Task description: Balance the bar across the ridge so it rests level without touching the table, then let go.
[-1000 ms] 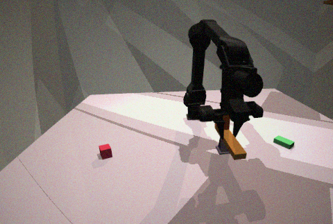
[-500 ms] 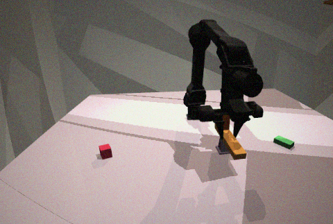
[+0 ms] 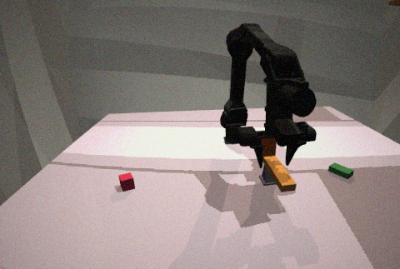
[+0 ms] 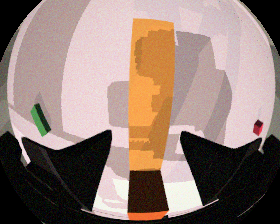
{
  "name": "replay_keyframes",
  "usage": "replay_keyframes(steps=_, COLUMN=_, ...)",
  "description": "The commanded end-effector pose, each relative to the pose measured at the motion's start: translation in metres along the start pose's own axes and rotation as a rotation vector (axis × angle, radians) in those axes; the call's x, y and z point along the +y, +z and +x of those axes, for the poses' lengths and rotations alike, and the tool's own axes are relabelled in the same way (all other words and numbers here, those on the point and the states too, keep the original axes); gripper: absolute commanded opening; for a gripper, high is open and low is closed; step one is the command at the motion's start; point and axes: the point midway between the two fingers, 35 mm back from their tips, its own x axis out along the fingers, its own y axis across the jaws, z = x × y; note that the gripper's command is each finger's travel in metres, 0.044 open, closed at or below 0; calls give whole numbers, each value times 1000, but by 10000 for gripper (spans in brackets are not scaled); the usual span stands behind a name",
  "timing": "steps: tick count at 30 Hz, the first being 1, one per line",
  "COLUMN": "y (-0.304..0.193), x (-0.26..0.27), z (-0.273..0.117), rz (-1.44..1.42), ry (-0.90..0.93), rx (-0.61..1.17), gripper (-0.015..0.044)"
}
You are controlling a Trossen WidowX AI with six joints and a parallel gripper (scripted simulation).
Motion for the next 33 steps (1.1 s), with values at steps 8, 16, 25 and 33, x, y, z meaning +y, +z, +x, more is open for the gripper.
replay_keyframes(steps=8, y=4, x=0, z=-27, rz=0, ry=-1, rx=0, gripper=440)
replay_keyframes(steps=16, y=0, x=0, z=-100, rz=0, ry=0, rx=0, gripper=440)
replay_keyframes(steps=25, y=0, x=0, z=-100, rz=0, ry=0, rx=0, gripper=440)
replay_keyframes(steps=33, y=0, x=0, z=-100, rz=0, ry=0, rx=0, gripper=440)
